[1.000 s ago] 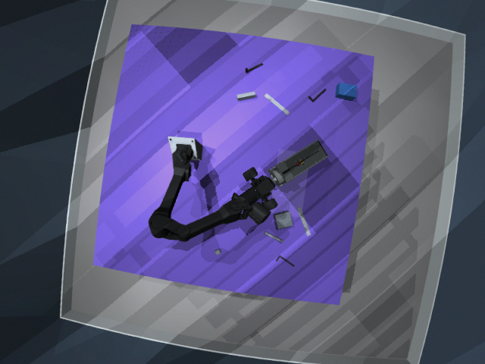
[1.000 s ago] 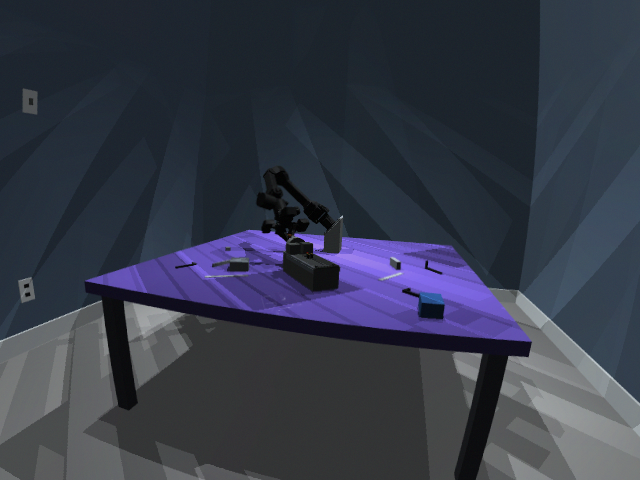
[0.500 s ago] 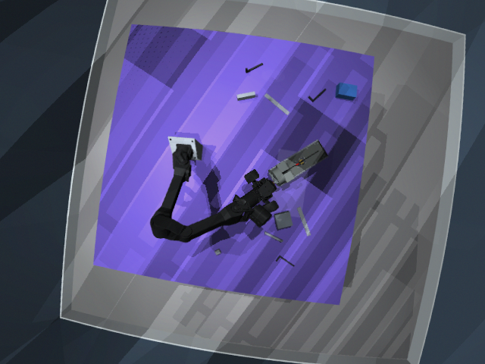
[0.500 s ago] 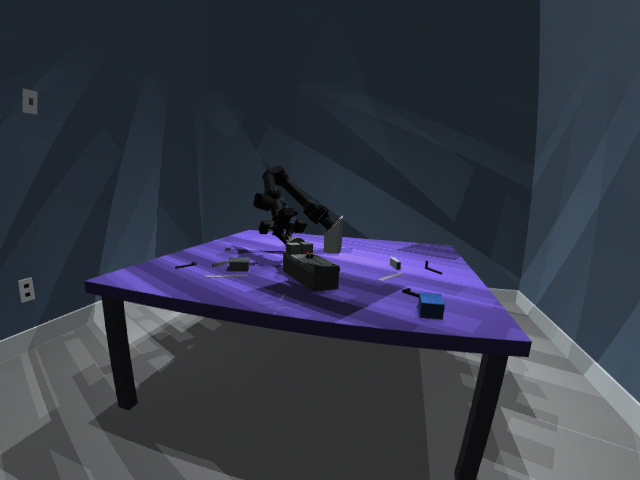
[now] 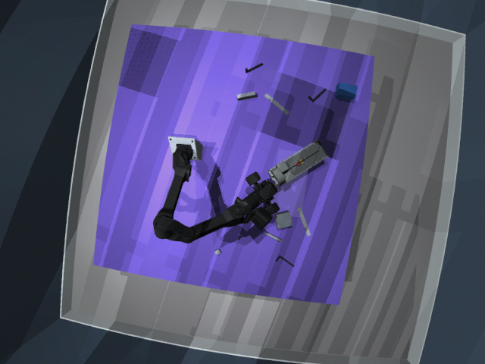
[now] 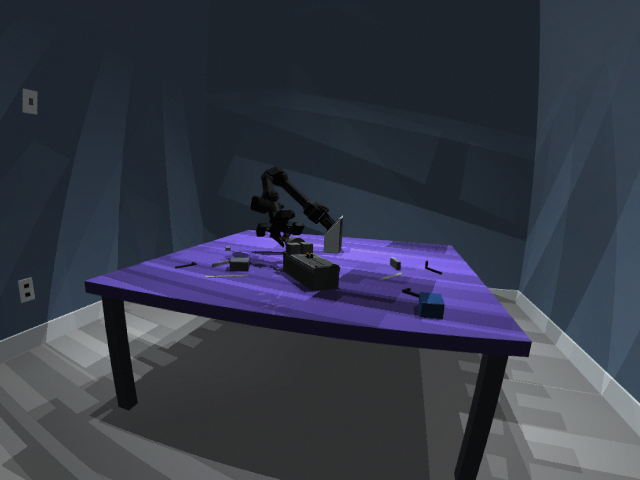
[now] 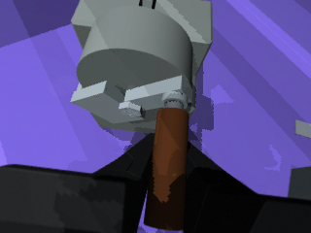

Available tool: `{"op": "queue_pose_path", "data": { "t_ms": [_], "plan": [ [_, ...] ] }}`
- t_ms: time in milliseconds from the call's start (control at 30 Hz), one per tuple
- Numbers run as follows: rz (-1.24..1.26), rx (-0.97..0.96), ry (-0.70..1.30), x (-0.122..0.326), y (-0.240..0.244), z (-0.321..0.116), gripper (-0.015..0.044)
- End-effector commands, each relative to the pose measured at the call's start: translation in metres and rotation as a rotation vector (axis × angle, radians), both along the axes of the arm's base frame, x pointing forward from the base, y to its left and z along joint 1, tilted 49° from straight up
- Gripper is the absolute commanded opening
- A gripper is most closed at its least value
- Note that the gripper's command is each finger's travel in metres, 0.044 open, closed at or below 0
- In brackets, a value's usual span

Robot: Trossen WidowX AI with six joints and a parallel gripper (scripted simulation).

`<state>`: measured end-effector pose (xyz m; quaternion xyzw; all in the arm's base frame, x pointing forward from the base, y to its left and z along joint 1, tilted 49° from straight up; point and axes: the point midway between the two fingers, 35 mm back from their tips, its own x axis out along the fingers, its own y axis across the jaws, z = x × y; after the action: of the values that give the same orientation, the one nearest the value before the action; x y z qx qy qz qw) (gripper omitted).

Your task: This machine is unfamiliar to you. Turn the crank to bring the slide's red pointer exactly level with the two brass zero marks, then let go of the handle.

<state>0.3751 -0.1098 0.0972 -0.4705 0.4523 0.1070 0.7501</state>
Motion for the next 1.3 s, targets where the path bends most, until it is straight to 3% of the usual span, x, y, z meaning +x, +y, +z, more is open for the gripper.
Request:
{"op": "queue_pose_path", "data": {
  "t_ms": [0, 1267],
  "plan": [
    [-0.008, -0.005, -0.006, 0.003, -0.009, -0.002, 0.0],
    [-0.008, -0.006, -0.005, -0.002, -0.03, -0.03, 0.0]
  ]
}}
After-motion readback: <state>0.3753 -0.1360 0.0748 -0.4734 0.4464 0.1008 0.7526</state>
